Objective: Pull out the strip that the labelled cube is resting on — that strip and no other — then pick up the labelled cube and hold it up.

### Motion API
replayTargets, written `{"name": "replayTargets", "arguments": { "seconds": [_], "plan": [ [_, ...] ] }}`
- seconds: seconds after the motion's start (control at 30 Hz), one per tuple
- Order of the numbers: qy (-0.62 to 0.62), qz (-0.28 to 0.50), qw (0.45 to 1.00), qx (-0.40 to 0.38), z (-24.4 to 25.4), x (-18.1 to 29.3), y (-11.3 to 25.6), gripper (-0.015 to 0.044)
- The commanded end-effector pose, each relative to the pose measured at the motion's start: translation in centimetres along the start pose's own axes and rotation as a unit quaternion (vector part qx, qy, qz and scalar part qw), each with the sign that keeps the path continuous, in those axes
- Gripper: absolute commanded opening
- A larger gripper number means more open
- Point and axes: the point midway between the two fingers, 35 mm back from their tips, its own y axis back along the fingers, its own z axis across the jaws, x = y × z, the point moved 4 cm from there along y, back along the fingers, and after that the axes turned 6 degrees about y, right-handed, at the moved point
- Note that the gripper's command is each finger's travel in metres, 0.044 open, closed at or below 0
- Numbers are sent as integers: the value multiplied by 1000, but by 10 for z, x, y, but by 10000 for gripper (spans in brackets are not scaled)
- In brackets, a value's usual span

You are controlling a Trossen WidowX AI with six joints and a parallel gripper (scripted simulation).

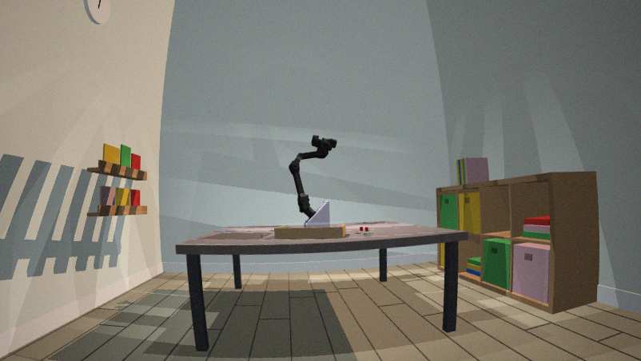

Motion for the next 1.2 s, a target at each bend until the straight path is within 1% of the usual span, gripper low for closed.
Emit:
{"name": "replayTargets", "arguments": {
  "seconds": [0.0, 0.1, 0.23, 0.37, 0.5, 0.67, 0.83, 1.0, 1.17],
  "plan": [
    [-72, 93, 991, -69, 21, 39, 42, 400],
    [-118, 166, 973, -111, 34, 66, 77, 400],
    [-173, 267, 935, -156, 47, 96, 130, 400],
    [-220, 370, 883, -188, 55, 119, 187, 400],
    [-256, 472, 817, -208, 59, 134, 248, 400],
    [-285, 594, 721, -215, 56, 142, 325, 400],
    [-295, 704, 612, -206, 45, 136, 401, 400],
    [-284, 802, 494, -181, 27, 118, 474, 400],
    [-253, 883, 368, -142, 1, 87, 540, 400]
  ]
}}
